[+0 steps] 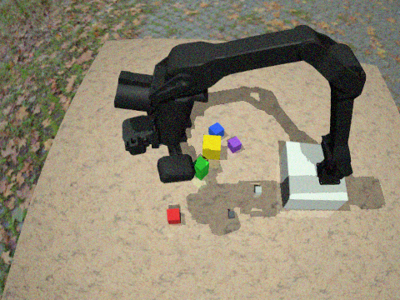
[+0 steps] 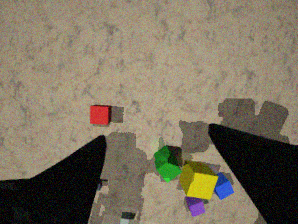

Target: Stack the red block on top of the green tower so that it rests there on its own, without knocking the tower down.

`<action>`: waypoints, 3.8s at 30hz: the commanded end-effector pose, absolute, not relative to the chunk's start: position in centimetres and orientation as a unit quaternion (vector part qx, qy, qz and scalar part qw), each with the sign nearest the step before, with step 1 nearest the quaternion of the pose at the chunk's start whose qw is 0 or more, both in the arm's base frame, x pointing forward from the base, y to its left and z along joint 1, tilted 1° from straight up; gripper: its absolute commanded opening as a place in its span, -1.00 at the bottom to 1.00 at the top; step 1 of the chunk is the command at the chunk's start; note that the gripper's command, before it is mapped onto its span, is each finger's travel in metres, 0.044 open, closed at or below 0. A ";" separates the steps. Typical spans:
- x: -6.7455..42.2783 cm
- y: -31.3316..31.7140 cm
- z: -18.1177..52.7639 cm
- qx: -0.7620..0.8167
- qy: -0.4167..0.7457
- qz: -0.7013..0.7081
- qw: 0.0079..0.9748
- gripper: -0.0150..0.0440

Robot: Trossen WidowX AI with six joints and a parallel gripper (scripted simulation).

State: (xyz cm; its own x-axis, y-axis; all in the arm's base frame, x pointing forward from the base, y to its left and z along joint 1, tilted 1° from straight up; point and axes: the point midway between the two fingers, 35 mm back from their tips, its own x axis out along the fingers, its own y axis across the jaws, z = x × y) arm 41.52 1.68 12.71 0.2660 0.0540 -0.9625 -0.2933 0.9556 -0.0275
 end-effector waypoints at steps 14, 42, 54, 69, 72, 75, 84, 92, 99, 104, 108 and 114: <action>40.8 10.3 7.1 -0.050 0.693 0.048 0.718 1.00; 41.0 10.0 0.9 -0.050 0.693 0.048 0.718 1.00; 41.0 10.0 -1.0 -0.050 0.693 0.048 0.718 1.00; 41.0 10.0 -1.3 -0.050 0.693 0.048 0.718 1.00; 41.0 10.0 -1.2 -0.049 0.693 0.049 0.717 1.00; 41.0 10.0 -1.2 -0.049 0.693 0.049 0.717 0.73; 41.0 10.0 -1.2 -0.049 0.693 0.049 0.717 -0.07; 41.0 10.0 -1.2 -0.049 0.693 0.049 0.717 -0.31; 40.9 10.0 1.9 -0.050 0.693 0.048 0.718 -0.49; 40.8 10.0 4.2 -0.050 0.693 0.048 0.718 -0.49; 40.8 10.0 6.0 -0.050 0.693 0.048 0.718 -0.49; 40.7 10.0 8.7 -0.050 0.693 0.048 0.718 -0.49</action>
State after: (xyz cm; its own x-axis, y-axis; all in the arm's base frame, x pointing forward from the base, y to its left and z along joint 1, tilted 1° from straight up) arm 40.63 10.02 6.86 0.0256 0.0005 -0.9997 -0.1393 0.9902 -0.0031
